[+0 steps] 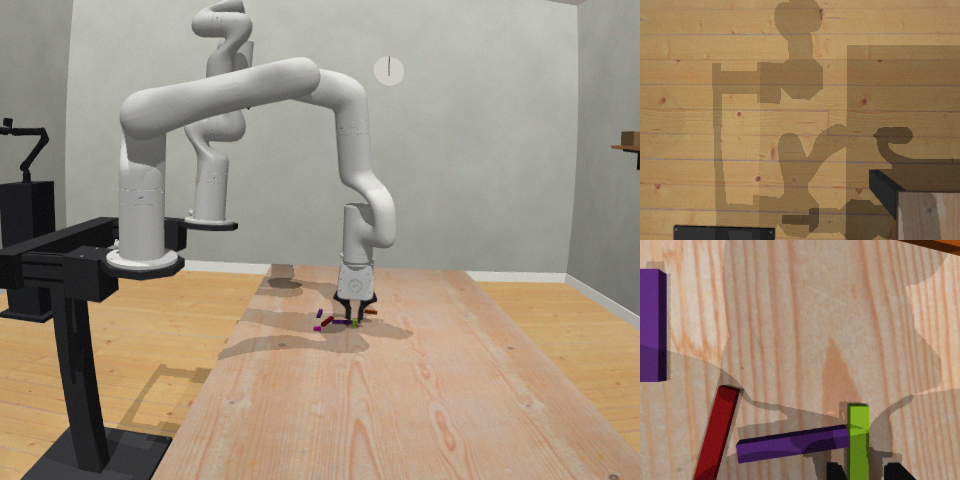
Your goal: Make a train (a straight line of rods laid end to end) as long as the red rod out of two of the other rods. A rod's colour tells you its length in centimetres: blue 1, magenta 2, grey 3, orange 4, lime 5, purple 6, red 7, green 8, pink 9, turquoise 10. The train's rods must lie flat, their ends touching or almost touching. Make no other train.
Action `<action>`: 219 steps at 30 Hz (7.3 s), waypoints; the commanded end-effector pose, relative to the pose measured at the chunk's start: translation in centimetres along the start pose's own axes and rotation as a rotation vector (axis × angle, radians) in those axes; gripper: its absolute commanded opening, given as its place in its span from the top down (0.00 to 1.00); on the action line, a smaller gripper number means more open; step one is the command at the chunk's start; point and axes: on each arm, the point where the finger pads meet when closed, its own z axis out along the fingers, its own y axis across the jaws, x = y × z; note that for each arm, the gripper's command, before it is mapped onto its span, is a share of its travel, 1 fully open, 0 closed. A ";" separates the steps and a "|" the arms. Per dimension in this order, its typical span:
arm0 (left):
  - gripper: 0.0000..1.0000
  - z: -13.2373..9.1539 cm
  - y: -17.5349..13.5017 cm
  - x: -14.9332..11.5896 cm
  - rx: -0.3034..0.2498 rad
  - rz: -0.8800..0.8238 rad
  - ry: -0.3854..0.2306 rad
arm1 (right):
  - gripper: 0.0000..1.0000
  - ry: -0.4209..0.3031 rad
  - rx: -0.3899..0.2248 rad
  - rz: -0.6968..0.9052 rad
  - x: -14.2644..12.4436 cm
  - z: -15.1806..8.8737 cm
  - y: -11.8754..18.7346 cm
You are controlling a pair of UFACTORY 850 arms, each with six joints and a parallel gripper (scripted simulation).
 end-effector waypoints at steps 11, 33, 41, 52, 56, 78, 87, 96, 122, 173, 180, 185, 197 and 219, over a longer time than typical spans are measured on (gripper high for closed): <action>0.00 -0.1 0.0 0.0 0.000 0.000 0.002 | 0.74 0.001 -0.002 0.000 0.0 0.1 0.1; 0.00 -0.1 0.0 0.0 0.000 0.000 0.002 | 0.74 0.001 -0.002 0.000 0.0 1.1 0.1; 0.00 -0.1 0.0 0.0 0.000 0.000 0.002 | 0.74 0.001 -0.002 0.000 0.0 1.1 0.1; 0.00 -0.1 0.0 0.0 0.000 0.000 0.002 | 0.74 0.001 -0.002 0.000 0.0 1.1 0.1; 0.00 -0.1 0.0 0.0 0.000 0.000 0.002 | 0.74 0.001 -0.002 0.000 0.0 1.1 0.1; 0.00 -0.1 0.0 0.0 0.000 0.000 0.002 | 0.94 0.001 -0.002 0.000 0.0 1.1 0.1; 0.00 -0.1 0.0 0.0 0.000 0.000 0.002 | 0.94 0.001 -0.002 0.000 0.0 1.1 0.1; 0.00 -0.1 0.0 0.0 0.000 0.000 0.002 | 0.94 0.001 -0.002 0.000 0.0 1.1 0.1; 0.00 -0.1 0.0 0.0 0.000 0.000 0.002 | 0.94 0.001 -0.002 0.000 0.0 -7.8 0.1; 0.00 -0.1 0.0 0.0 0.000 0.000 0.002 | 0.94 -0.011 -0.006 -0.862 -2.4 -8.8 -1.9; 0.00 -0.1 0.0 0.0 0.000 0.000 0.002 | 0.94 -0.011 -0.005 -1.035 -2.8 -8.8 -2.3; 0.00 -0.1 0.0 0.0 0.000 0.000 0.002 | 0.94 -0.011 -0.004 -1.168 -3.2 -8.8 -2.7; 0.00 -0.1 0.0 0.0 0.000 0.000 0.002 | 0.94 -0.008 -0.003 -1.474 -3.9 -8.8 -3.6; 0.00 -0.1 0.0 0.0 0.000 0.000 0.002 | 0.94 -0.003 -0.003 -1.743 -4.5 -8.8 -4.4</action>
